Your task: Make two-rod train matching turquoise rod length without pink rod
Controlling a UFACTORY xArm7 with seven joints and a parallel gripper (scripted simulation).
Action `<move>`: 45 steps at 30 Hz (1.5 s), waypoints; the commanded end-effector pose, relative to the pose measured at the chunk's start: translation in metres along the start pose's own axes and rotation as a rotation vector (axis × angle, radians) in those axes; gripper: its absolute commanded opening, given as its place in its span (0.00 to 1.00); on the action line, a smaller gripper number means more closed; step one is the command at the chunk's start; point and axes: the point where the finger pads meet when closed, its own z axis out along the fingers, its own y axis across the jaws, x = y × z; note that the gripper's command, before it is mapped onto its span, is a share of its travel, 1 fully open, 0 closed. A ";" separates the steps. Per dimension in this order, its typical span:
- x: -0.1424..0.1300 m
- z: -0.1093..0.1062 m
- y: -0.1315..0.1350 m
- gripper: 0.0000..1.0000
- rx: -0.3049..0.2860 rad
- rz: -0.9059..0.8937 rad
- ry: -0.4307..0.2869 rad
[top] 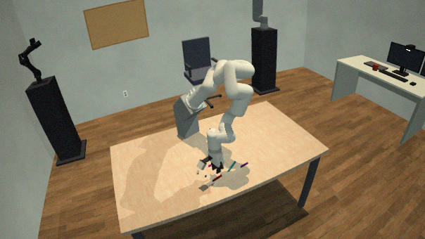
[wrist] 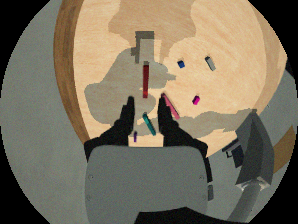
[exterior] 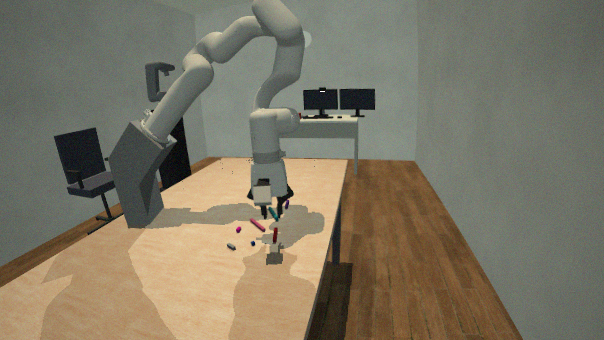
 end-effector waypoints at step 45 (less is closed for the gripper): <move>0.000 0.007 -0.001 0.24 0.003 -0.001 0.001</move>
